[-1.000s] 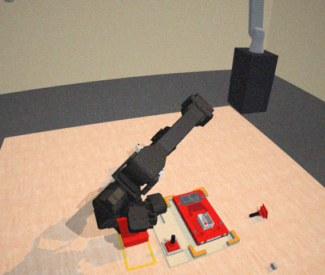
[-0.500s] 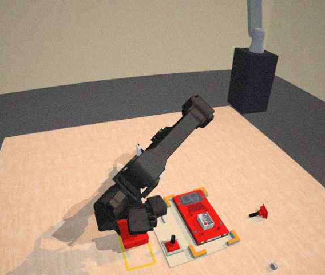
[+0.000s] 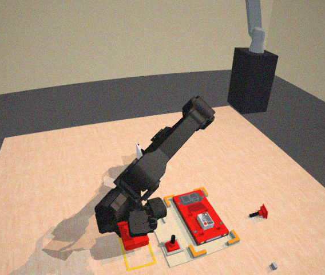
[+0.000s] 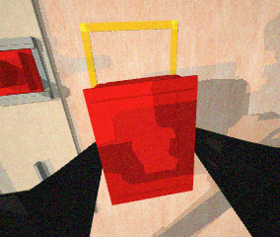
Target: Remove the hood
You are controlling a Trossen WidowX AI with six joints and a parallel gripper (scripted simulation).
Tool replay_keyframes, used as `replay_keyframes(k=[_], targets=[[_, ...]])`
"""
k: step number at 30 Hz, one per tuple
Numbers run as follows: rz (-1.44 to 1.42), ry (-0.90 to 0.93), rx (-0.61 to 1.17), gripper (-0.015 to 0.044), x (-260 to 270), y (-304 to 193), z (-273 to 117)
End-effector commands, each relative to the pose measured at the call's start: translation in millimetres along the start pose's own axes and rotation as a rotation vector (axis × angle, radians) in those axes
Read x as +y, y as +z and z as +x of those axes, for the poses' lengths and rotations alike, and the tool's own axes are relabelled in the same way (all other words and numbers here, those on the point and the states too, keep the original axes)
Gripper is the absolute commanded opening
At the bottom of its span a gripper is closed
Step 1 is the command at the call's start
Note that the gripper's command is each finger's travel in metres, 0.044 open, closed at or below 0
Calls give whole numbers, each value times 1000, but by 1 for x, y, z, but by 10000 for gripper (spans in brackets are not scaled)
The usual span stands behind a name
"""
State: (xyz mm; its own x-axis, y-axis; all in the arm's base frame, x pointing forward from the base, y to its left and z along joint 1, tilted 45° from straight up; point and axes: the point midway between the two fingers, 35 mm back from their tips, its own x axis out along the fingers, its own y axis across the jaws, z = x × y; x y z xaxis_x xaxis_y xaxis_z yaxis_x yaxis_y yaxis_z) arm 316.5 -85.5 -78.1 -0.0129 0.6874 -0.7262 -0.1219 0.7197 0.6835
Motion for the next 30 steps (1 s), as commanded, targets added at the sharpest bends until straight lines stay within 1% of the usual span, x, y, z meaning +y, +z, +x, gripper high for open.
replay_keyframes(k=[1, 30], targets=[[10, 7, 1, 0, 1, -2, 4], [10, 8, 1, 0, 2, -3, 18]])
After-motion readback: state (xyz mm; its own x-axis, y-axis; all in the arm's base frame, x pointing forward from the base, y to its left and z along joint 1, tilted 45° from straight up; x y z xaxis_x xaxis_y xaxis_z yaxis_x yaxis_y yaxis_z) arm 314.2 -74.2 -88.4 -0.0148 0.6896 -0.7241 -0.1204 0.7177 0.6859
